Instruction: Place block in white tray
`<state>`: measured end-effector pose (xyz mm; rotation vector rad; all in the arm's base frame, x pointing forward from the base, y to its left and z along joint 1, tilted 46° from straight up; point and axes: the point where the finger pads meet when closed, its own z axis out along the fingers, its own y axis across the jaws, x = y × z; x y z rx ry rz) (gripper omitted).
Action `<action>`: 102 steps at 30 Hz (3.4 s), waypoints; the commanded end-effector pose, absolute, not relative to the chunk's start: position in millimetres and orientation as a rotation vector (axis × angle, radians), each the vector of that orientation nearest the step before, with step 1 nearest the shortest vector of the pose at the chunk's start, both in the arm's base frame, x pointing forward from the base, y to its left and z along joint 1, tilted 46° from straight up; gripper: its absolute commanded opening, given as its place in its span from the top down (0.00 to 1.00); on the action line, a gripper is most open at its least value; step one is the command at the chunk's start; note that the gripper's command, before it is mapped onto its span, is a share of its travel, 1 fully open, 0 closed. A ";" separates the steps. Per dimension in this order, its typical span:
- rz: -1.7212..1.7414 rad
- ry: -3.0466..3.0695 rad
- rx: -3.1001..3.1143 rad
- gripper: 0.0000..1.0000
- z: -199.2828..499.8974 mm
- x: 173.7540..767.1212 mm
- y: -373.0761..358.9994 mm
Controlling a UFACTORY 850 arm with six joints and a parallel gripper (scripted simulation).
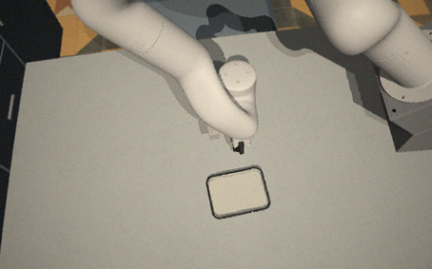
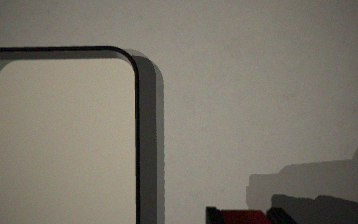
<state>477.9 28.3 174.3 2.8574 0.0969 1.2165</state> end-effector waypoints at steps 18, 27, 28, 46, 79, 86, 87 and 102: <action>1.193 0.064 2.812 1.00 177.0 497.9 158.8; 1.193 0.064 2.812 1.00 177.0 497.9 158.8; 1.193 0.064 2.812 1.00 177.0 497.9 158.8; 1.193 0.064 2.812 1.00 172.7 502.4 158.4; 1.193 0.064 2.812 1.00 144.3 532.2 156.2; 1.193 0.064 2.812 1.00 144.3 532.2 156.2; 1.193 0.064 2.812 1.00 144.3 532.3 156.2; 1.193 0.064 2.812 1.00 143.0 533.6 156.0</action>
